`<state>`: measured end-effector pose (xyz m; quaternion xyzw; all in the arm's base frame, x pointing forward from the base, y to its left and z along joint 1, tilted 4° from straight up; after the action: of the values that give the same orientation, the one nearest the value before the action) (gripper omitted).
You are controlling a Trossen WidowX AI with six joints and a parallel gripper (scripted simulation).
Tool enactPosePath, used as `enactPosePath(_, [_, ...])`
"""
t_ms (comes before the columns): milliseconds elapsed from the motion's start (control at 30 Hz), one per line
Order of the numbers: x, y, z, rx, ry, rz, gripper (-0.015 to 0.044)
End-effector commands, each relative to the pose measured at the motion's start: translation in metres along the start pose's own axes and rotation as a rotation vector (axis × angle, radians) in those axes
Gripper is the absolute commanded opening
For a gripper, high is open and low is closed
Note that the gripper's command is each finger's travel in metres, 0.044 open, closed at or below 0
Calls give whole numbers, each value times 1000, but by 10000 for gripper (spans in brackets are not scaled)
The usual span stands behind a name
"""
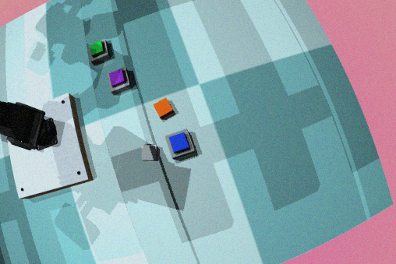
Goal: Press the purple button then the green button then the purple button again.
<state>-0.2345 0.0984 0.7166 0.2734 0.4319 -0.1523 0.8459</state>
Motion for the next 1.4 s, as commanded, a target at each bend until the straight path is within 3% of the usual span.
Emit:
enactPosePath(0, [1,2,-3,13,-11,-3,400])
enactPosePath(300, [68,95,-106,585,-548,-121,400])
enactPosePath(633, [215,204,-158,1015,-1233,-130,400])
enactPosePath(1000, [409,260,-128,1104,-1977,2,400])
enactPosePath(1367, [590,215,-44,702,-2589,268,400])
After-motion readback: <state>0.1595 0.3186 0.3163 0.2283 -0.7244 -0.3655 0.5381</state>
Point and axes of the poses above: the point midway between the two fingers, 35 mm back from their tips, its own x axis back along the fingers, its own y axis across the jaws, z = x × y, the point moved 3 cm from there along x, back along the fingers, and after that the axes turned 11 degrees about -x, right-handed, at the moved point
